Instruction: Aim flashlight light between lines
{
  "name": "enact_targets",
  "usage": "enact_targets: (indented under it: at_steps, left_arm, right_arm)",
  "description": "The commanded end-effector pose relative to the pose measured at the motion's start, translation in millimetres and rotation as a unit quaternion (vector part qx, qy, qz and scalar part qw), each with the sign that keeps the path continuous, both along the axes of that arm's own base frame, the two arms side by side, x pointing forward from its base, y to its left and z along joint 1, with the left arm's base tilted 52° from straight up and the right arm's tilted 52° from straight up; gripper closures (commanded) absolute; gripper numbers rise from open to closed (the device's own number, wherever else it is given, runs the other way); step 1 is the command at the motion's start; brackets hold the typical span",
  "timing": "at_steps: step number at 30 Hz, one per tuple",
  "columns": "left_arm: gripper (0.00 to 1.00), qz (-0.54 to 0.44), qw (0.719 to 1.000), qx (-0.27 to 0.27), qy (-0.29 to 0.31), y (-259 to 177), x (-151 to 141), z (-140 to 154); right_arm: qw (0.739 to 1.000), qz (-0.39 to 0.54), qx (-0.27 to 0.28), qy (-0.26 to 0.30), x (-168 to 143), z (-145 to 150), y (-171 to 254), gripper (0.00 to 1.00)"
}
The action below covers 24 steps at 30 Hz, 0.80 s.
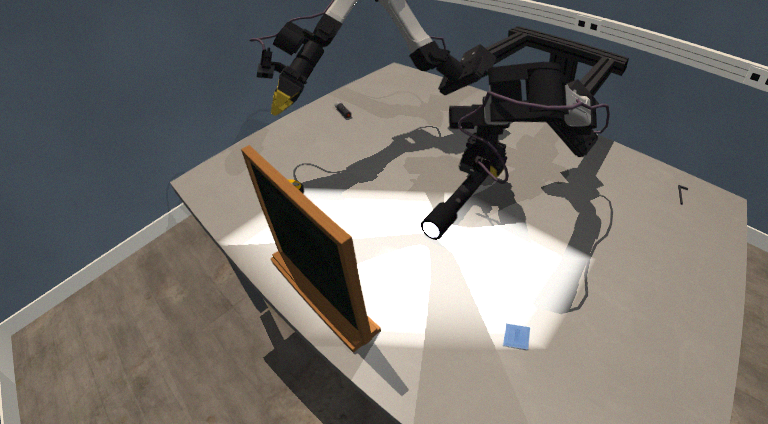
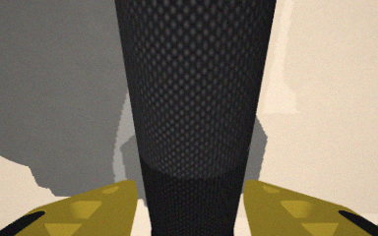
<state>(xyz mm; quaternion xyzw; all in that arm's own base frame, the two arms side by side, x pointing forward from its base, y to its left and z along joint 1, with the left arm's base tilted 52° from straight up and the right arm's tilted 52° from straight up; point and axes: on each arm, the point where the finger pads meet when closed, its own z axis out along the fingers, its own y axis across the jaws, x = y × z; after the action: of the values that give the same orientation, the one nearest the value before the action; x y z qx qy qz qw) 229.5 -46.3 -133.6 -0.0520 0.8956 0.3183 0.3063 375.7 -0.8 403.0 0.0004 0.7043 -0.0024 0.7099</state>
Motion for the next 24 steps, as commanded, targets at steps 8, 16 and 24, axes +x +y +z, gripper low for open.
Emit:
enact_targets:
  at_steps: [8, 16, 24]
  left_arm:
    - [0.7, -0.003, 1.0, -0.005, -0.015, -6, 10, -1]
    - [0.7, -0.003, 1.0, -0.007, -0.016, -7, 11, 0]
    - [0.7, -0.003, 1.0, -0.006, -0.015, -7, 11, -1]
  right_arm:
    - [1.0, 0.004, 0.005, -0.01, 1, 5, 3, 0.0]
    - [1.0, 0.004, 0.006, -0.007, 2, 3, 3, 0.0]
    - [1.0, 0.017, -0.011, 0.009, 12, -12, 10, 0.0]
